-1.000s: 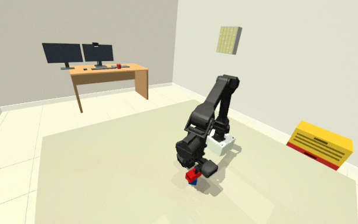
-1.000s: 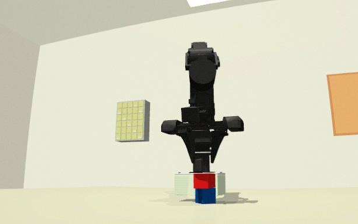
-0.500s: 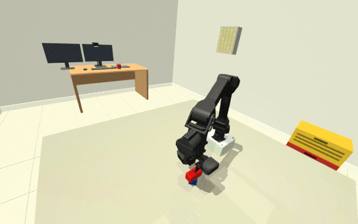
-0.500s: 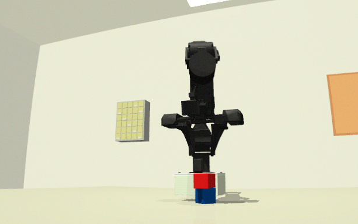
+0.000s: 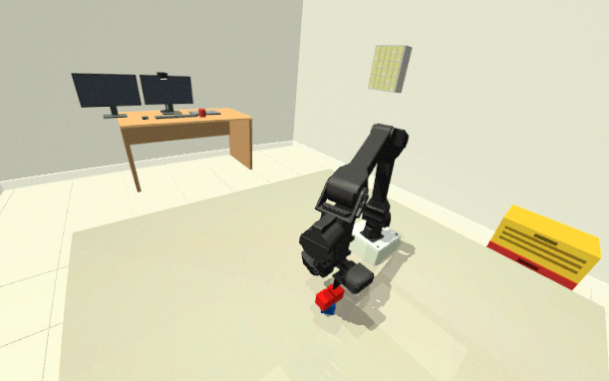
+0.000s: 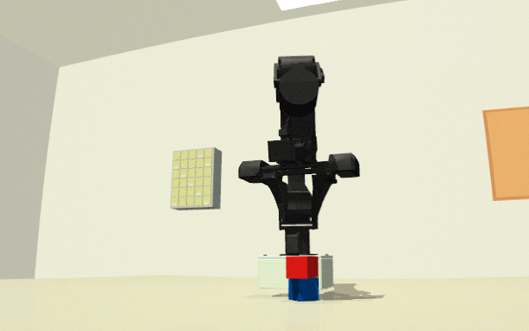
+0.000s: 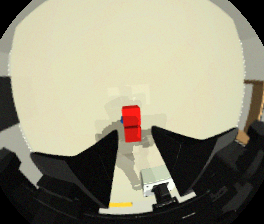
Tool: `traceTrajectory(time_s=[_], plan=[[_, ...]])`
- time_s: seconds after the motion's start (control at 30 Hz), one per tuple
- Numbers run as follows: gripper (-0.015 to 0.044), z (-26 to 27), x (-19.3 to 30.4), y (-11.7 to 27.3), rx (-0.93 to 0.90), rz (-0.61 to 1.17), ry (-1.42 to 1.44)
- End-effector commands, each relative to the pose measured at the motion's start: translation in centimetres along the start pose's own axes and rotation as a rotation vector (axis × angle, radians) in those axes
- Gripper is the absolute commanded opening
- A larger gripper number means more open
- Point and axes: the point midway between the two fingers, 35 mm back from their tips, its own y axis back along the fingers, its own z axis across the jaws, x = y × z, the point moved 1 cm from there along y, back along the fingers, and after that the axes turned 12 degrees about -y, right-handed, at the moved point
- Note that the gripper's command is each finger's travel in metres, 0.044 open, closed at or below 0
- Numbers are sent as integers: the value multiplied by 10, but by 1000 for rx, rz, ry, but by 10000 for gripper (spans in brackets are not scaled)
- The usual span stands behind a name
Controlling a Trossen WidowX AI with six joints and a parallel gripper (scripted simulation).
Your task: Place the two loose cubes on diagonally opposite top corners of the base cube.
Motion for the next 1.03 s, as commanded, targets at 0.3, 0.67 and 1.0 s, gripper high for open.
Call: traceTrajectory(time_s=[0.3, 0.67, 1.0], plan=[[400, 0, 0, 8, 0, 0, 0], [400, 97, 92, 9, -8, 15, 0], [400, 98, 94, 9, -8, 15, 0]])
